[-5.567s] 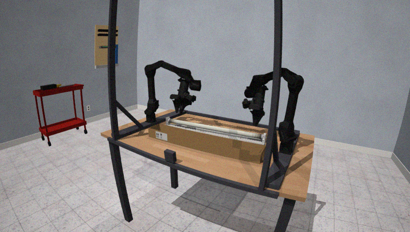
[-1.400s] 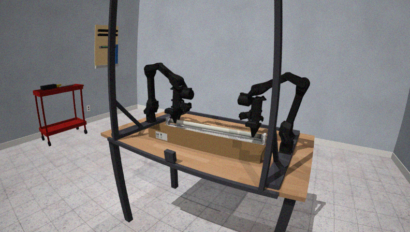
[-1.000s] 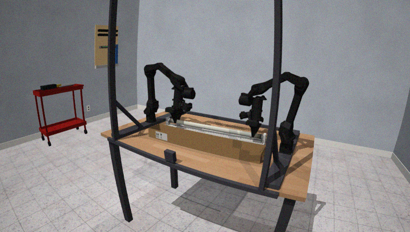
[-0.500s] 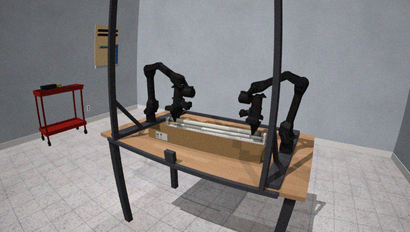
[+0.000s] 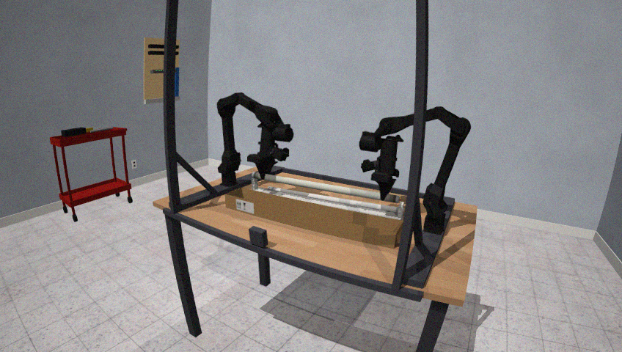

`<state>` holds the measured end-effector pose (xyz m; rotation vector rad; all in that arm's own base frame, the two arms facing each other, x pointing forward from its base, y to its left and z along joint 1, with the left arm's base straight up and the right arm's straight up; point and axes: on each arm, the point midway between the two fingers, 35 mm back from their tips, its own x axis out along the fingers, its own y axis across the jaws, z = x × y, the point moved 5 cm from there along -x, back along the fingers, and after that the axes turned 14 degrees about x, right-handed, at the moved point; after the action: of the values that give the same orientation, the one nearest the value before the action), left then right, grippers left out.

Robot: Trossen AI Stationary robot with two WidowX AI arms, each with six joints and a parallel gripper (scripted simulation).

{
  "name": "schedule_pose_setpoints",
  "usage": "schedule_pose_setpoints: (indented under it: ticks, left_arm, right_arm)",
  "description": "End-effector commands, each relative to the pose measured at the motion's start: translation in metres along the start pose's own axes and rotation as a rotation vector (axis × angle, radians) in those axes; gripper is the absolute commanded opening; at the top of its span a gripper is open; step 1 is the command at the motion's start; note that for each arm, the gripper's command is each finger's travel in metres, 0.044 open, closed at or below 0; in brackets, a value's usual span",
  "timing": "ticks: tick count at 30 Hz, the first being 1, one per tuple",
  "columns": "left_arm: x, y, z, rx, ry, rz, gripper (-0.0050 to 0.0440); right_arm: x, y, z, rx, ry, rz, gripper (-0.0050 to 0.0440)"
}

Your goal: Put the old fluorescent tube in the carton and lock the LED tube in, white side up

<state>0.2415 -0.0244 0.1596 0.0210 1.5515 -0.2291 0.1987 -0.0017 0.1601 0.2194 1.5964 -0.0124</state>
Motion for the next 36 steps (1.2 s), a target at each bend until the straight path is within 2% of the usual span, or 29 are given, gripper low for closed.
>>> schedule_pose_setpoints:
  ticks: [1,24,36]
  left_arm:
    - [-0.01,-0.013,0.004,0.003,-0.03,-0.001,0.0085]
    - [0.0,-0.081,0.018,0.027,-0.04,-0.013,0.0085]
    - [0.015,-0.091,0.021,0.027,-0.04,-0.014,0.0085]
  right_arm:
    - [-0.007,0.014,-0.002,-0.007,-0.024,0.007,0.0087]
    - [0.003,0.093,-0.022,0.015,-0.034,0.023,0.0087]
    - [0.019,0.105,-0.025,0.015,-0.034,0.024,0.0087]
